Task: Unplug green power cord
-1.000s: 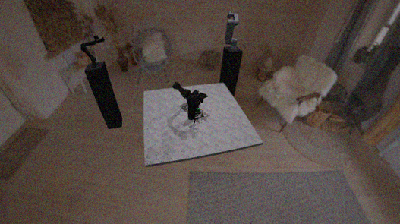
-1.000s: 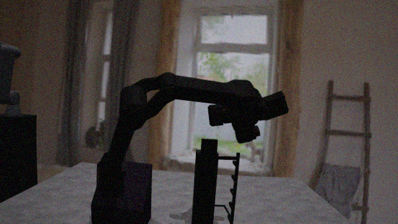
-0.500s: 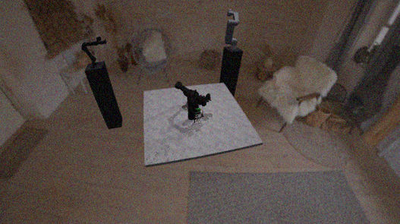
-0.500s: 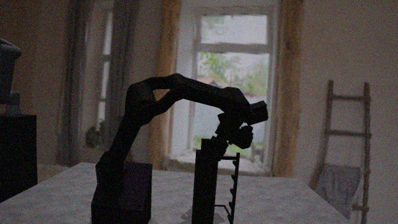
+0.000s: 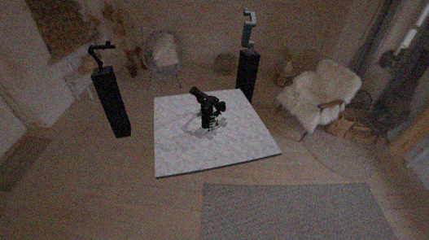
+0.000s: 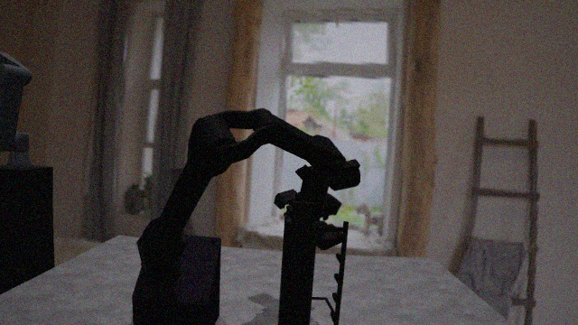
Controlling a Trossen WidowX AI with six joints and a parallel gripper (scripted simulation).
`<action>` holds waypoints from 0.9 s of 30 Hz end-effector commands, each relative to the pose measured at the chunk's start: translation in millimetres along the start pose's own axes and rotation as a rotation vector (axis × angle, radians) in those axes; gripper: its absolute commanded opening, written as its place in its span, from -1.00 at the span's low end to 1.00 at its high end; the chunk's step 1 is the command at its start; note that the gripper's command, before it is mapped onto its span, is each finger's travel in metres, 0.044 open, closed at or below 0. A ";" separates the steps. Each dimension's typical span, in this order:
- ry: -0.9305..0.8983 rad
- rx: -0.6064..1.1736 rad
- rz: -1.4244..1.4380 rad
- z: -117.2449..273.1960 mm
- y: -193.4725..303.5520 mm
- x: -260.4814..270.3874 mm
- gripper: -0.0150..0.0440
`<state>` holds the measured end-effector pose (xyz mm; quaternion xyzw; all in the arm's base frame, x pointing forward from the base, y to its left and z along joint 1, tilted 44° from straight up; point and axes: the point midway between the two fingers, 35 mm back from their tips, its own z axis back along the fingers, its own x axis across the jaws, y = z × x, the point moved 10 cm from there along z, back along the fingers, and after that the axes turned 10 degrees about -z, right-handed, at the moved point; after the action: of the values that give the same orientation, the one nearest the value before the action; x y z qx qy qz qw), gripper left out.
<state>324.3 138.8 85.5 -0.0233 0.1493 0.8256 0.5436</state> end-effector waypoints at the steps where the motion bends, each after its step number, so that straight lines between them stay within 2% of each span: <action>1: 0.361 0.349 0.930 -40.5 28.6 13.4 0.05; 27: 0.363 0.351 0.936 -36.0 31.7 5.4 0.05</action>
<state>289.8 125.4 53.4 -0.0054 0.3699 0.9254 0.0822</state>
